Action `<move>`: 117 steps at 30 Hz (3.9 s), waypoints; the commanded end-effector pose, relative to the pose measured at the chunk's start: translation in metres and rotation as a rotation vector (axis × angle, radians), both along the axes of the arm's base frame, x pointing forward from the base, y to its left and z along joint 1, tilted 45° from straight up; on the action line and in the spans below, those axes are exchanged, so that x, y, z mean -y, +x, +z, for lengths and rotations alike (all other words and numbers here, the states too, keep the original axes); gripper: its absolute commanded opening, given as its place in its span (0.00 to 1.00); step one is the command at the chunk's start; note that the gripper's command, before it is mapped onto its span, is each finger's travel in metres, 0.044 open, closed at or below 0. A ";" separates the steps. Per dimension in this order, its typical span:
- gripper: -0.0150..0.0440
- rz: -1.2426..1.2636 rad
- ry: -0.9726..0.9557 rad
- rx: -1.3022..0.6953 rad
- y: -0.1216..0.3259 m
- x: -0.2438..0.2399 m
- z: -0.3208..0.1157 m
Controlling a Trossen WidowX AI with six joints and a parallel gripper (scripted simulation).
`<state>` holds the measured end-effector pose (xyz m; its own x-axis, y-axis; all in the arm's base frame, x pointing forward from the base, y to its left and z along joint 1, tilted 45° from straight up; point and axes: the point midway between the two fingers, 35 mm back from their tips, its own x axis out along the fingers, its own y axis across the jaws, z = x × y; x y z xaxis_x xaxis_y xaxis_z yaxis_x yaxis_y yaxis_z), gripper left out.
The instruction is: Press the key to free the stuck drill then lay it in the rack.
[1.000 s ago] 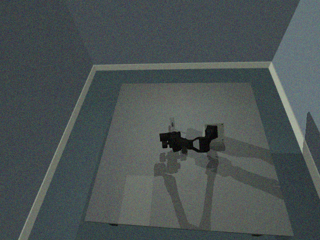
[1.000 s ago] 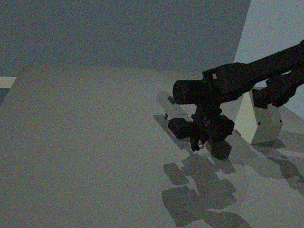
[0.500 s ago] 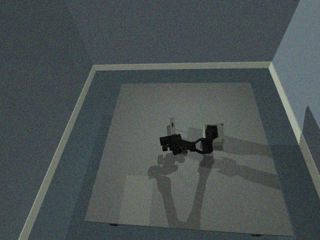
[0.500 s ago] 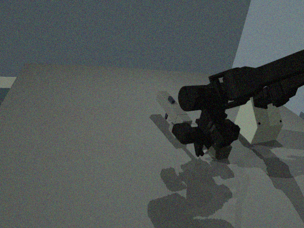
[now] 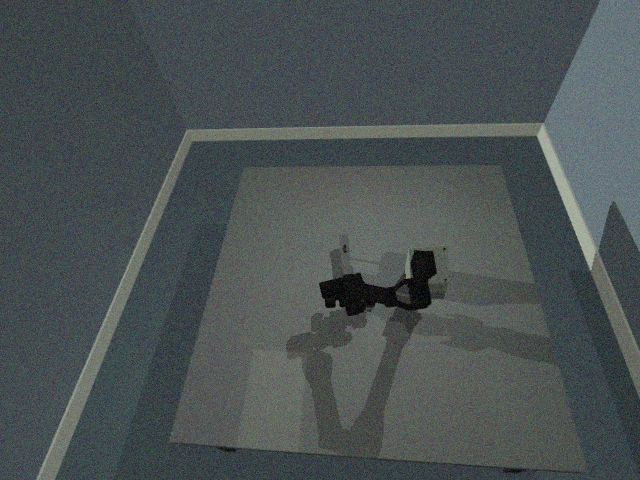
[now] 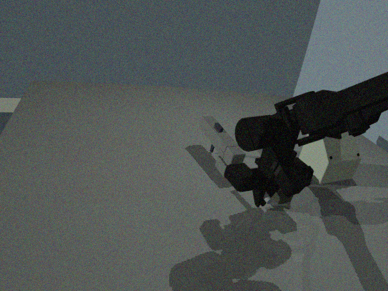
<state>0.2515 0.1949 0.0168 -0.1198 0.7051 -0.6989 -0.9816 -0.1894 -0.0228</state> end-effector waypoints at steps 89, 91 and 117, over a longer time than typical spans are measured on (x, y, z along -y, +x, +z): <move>0.25 -0.005 -0.004 0.003 -0.012 0.033 0.032; 0.25 -0.005 -0.004 0.003 -0.016 0.034 0.032; 0.25 -0.005 -0.005 -0.001 -0.066 0.039 0.043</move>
<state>0.1904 0.1564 0.0578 -0.1175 0.7018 -0.7026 -0.9819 -0.1879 -0.0234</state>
